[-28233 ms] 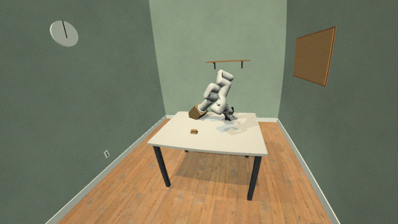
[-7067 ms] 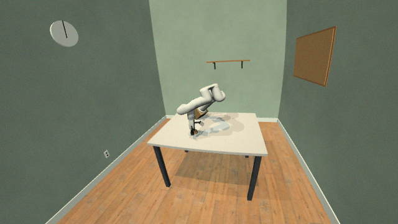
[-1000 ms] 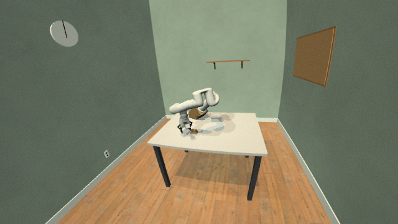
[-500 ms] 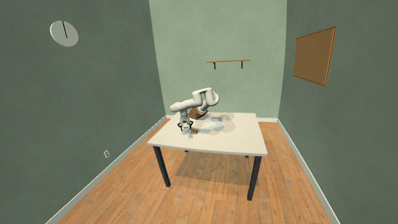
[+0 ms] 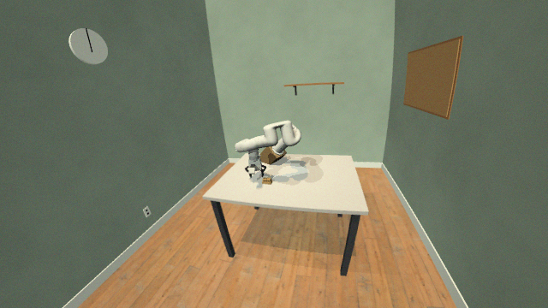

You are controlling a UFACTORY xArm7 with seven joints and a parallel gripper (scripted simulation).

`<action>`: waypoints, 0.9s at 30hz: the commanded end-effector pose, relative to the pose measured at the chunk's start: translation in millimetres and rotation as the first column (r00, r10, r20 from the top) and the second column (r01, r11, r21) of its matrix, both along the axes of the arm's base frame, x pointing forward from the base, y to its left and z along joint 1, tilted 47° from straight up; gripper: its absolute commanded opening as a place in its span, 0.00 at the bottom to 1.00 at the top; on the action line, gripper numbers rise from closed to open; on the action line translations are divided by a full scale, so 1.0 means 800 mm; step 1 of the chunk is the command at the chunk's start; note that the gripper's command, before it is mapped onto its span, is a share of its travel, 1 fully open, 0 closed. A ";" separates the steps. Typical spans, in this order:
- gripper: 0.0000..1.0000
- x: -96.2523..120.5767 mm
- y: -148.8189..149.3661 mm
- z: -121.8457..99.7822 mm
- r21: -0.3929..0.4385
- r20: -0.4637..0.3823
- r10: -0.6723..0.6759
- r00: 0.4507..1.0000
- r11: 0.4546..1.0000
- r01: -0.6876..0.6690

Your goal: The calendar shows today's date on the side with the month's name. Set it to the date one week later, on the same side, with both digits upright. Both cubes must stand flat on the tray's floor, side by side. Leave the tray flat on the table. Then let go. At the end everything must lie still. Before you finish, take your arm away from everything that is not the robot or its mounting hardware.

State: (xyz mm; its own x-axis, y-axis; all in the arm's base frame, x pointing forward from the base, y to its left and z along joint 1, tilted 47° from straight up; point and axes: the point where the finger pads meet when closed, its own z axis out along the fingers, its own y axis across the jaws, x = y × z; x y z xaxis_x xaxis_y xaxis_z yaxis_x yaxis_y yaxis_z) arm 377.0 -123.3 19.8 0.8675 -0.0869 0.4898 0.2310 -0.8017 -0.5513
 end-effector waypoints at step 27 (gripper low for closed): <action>1.00 -0.066 0.005 -0.037 0.177 -0.382 -0.337 0.861 0.887 0.426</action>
